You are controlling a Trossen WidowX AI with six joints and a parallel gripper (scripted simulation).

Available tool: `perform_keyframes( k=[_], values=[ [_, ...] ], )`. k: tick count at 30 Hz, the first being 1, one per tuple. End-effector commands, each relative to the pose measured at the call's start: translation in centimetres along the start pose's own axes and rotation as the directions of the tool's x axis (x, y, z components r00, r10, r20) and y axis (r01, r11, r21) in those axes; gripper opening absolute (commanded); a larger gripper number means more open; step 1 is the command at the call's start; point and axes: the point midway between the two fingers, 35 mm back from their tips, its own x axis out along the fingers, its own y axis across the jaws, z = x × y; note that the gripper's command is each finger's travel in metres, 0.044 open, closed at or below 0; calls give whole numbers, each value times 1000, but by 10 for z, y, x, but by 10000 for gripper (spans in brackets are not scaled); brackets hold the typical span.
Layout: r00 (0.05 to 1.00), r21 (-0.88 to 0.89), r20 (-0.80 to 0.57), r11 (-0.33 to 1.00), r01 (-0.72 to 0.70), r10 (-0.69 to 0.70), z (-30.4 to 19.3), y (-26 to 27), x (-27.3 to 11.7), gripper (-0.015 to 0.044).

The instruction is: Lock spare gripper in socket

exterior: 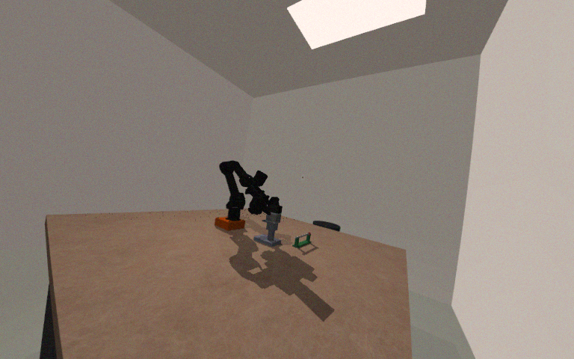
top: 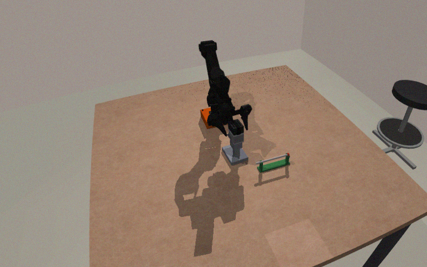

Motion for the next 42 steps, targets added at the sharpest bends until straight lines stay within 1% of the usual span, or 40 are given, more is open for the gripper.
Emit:
perform_keyframes(
  k=[1, 42],
  values=[
    [1000, -1, -4, 1000, 0, 0, -8, 0, -5, 440],
    [998, 11, 56, 1000, 0, 0, -57, 0, -39, 440]
  ],
)
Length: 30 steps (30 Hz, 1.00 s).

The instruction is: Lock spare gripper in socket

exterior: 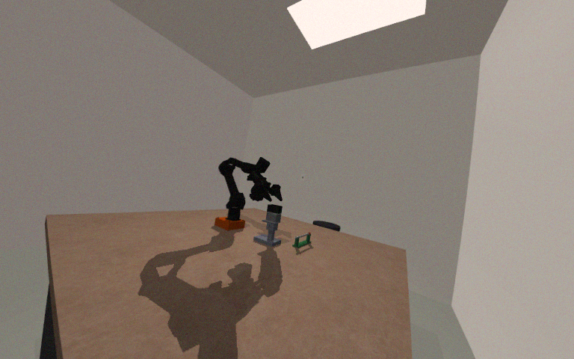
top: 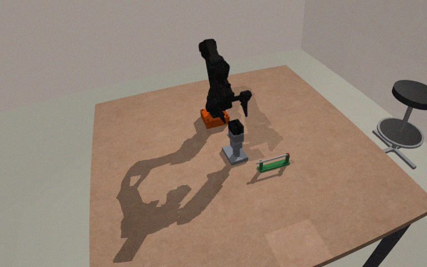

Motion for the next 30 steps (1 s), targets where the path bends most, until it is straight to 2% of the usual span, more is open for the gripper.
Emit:
perform_keyframes(
  k=[1, 18, 23, 25, 30],
  values=[
    [1000, 0, -1, 1000, 0, 0, -5, 0, -4, 440],
    [1000, 1, 4, 1000, -1, 1, -36, -1, -26, 440],
    [1000, 1, 4, 1000, -1, 1, -30, -1, -23, 440],
    [1000, -13, 5, 1000, 21, -21, -29, -9, -24, 387],
    [984, -116, 26, 977, 178, -176, -22, -65, -38, 256]
  ],
)
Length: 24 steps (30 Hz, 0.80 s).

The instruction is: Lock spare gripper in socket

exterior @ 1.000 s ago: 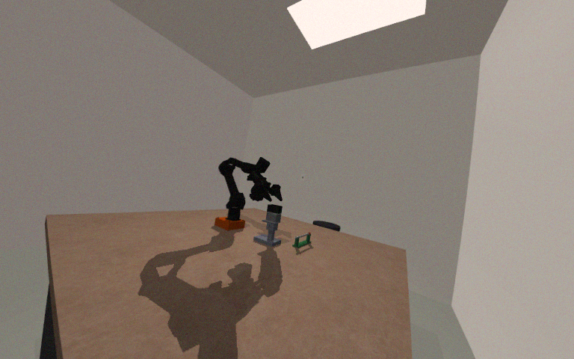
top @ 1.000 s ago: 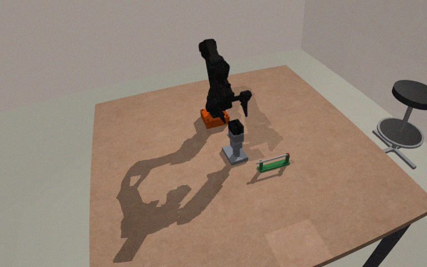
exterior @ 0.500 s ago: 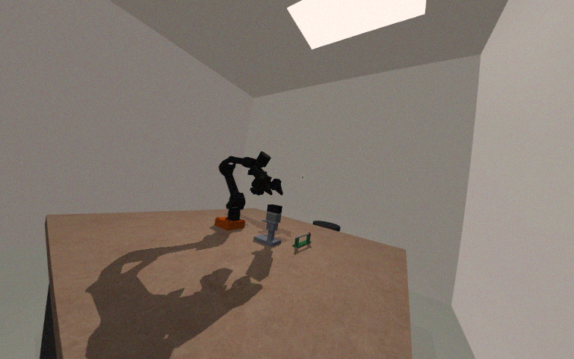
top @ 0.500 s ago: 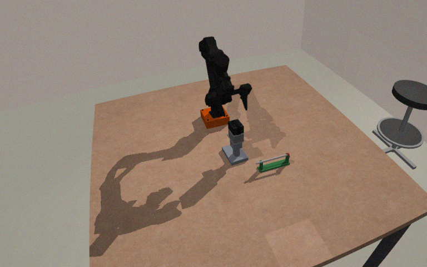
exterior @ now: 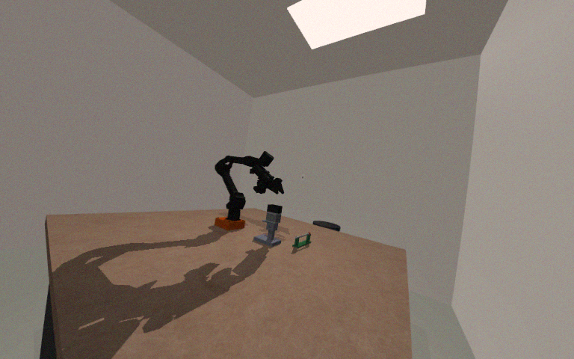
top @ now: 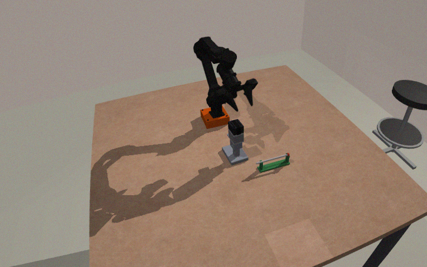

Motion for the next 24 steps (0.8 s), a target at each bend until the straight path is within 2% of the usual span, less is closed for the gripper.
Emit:
perform_keyframes(
  k=[1, 3, 6, 11, 14, 18, 21, 24],
  values=[
    [995, -68, -1, 992, 102, -102, 2, -38, -11, 230],
    [986, -112, 10, 980, 166, -166, 6, -59, -18, 180],
    [971, -161, 25, 958, 238, -237, 15, -81, -31, 180],
    [970, -180, 30, 954, 242, -241, 15, -83, -32, 180],
    [973, -392, 82, 891, 232, -217, 6, -82, -27, 180],
    [969, -703, 172, 668, 245, -175, -8, -82, -16, 180],
    [961, -862, 237, 426, 276, -142, -18, -81, -7, 180],
    [948, -939, 300, 144, 313, -106, -27, -80, 4, 180]
  ],
)
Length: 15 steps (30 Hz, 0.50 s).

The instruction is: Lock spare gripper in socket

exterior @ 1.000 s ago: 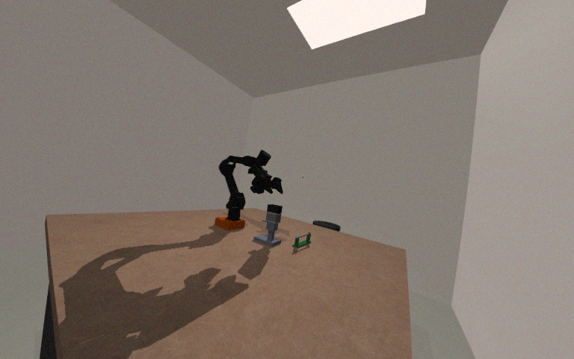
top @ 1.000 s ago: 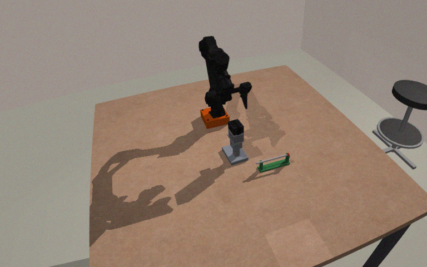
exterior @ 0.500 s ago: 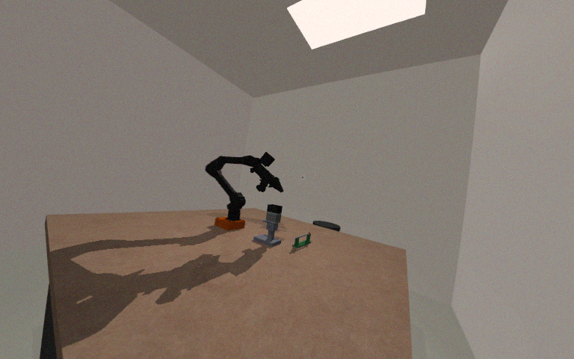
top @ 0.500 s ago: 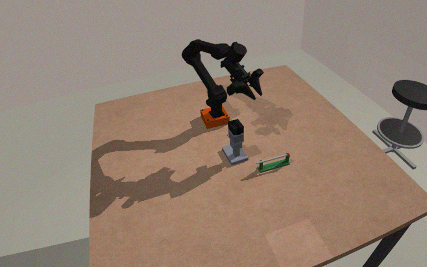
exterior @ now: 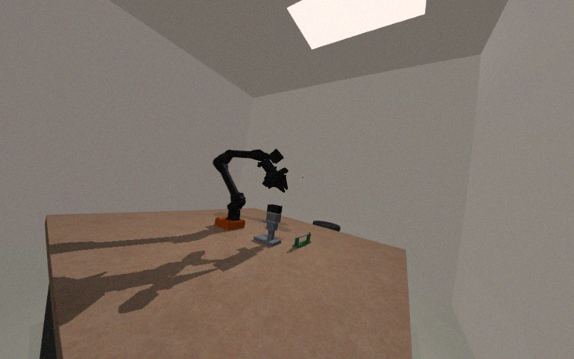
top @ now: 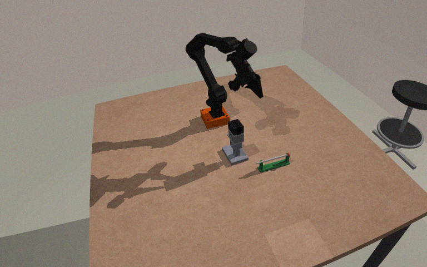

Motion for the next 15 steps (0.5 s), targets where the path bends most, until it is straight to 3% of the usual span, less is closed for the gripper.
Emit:
perform_keyframes(
  k=[1, 7, 15],
  values=[
    [987, -559, 149, 818, 133, -59, -10, 23, 19, 180],
    [953, -885, 280, 352, 303, -116, -17, 41, 42, 180],
    [904, -916, 393, -152, 371, -166, -19, 56, 68, 180]
  ],
)
